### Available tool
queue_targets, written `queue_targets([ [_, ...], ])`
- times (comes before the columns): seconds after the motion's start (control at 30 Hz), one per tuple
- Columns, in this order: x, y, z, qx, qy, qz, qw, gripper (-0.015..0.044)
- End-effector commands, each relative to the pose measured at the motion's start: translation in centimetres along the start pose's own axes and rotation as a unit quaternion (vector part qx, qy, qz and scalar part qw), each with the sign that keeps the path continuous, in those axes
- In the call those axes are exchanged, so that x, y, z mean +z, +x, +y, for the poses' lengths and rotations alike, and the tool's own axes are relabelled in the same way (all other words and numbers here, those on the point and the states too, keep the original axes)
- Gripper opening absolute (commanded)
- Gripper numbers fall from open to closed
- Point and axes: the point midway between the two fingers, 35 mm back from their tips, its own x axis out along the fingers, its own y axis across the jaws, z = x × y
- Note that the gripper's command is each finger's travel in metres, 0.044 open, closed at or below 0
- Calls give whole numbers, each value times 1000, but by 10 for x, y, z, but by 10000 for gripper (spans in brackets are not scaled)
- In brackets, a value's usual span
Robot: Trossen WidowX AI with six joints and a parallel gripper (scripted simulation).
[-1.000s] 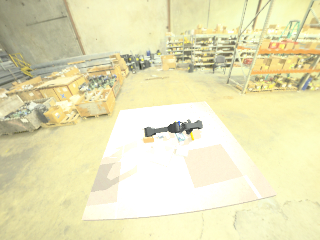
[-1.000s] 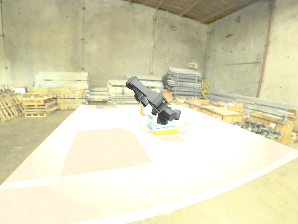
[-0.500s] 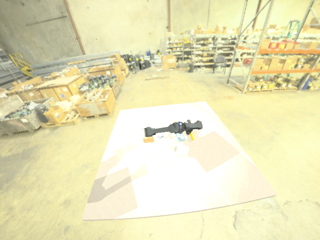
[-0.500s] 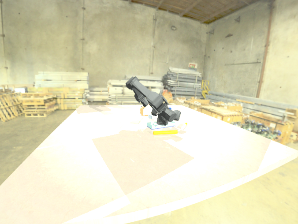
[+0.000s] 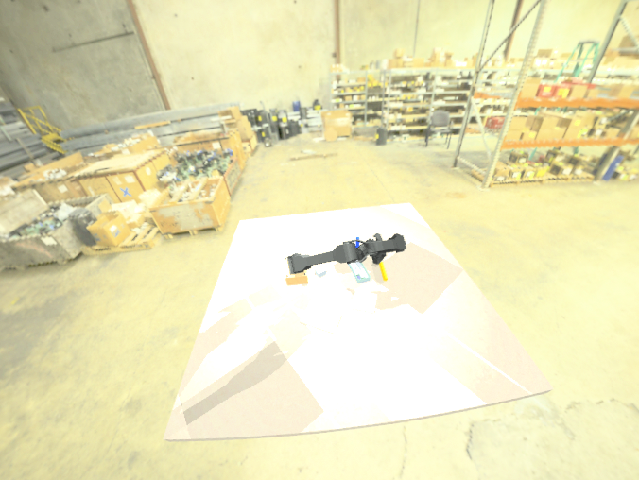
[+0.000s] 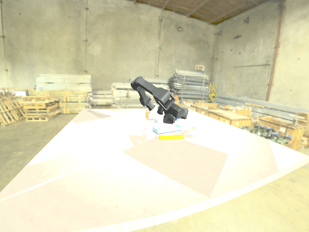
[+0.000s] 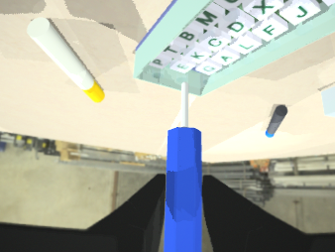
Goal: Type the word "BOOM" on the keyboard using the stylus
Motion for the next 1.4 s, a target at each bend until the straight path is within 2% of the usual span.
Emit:
queue_targets([
  [0.0,0,0,0,1,1,0,1000,85],
  [0.43,6,-28,-25,90,56,-1,994,0],
  [1.03,11,-56,-66,216,132,1,967,0],
  [1.37,11,-57,-67,220,135,1,966,0],
])
